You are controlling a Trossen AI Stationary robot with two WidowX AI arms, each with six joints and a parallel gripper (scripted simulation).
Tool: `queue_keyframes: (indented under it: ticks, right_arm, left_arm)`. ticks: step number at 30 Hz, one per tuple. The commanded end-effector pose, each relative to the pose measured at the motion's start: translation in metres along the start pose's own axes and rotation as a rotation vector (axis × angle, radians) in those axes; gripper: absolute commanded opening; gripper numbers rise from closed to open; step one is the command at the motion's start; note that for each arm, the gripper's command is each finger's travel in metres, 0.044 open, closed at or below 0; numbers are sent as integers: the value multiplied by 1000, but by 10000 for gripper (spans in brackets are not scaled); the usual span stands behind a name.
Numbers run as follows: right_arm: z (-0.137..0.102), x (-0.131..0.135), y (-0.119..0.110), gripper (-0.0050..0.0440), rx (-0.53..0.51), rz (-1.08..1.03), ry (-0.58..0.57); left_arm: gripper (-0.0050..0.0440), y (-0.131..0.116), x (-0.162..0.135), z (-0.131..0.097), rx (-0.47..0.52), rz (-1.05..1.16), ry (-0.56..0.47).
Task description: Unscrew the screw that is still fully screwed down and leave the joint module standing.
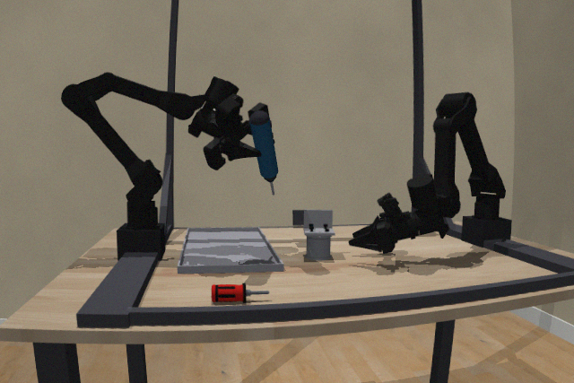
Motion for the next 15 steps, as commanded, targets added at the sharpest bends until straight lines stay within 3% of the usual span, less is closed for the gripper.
queue_keyframes:
  ticks: [1,15]
  right_arm:
    - [-5,4,5,163,-31,-18,84]
    - [-5,0,-8,163,-58,-252,290]
  left_arm:
    - [400,12,4,-1,-24,31,5]
    - [400,12,4,-1,-24,31,5]
Point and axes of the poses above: on each arm, the point midway between the two fingers, 35 mm back from their tips, its own z axis out along the fingers, its own x axis across the jaws, y = z × x, the point moved 6 cm from there along -z, back along the fingers, and after that the axes turned 1 degree about z, right-handed, at the moved point
